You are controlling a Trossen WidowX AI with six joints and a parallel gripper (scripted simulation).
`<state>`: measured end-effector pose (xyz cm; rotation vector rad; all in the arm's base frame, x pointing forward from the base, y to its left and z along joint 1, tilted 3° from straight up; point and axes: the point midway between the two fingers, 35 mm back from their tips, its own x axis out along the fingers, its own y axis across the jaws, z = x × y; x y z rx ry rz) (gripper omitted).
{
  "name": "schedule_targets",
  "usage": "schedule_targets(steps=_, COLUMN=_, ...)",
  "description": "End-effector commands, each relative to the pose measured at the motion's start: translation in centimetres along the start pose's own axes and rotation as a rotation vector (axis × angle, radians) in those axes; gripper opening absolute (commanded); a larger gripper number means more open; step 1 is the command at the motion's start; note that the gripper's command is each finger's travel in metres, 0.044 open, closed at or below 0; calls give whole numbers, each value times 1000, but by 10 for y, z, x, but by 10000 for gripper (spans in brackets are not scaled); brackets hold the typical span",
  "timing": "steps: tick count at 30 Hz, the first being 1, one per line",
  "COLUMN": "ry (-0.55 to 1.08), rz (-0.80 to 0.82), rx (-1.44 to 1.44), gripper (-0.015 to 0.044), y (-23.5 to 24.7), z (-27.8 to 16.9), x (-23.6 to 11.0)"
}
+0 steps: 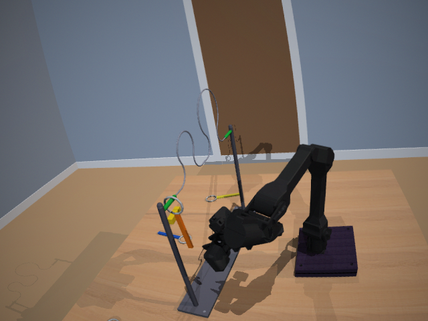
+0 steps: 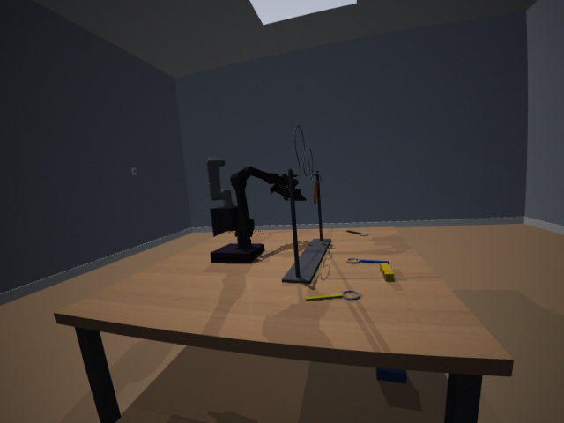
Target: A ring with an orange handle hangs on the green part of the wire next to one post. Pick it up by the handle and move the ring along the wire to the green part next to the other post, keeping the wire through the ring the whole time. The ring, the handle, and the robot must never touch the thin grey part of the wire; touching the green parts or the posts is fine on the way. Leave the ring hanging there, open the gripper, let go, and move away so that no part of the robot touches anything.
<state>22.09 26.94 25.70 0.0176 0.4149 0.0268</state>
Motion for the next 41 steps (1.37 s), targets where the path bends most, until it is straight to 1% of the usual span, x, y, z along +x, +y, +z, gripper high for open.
schedule_targets(steps=1, ry=-7, rz=-2, rx=11, gripper=160, y=0, z=3, x=-1)
schedule_targets(steps=6, ry=-7, rz=-2, rx=11, gripper=160, y=0, z=3, x=-1)
schedule_targets(steps=8, ry=3, rz=-1, rx=1, gripper=212, y=1, z=-1, x=-8)
schedule_targets(steps=11, ry=3, rz=0, rx=0, gripper=291, y=0, z=0, x=-41)
schedule_targets(steps=12, ry=0, rz=1, rx=0, gripper=317, y=-1, z=0, x=-47)
schedule_targets(steps=16, ry=-1, rz=1, rx=-1, gripper=423, y=-1, z=1, x=-49)
schedule_targets(steps=17, ry=-1, rz=1, rx=-1, gripper=440, y=-1, z=1, x=-49)
schedule_targets(steps=41, ry=-1, rz=1, rx=-1, gripper=440, y=-1, z=1, x=-49)
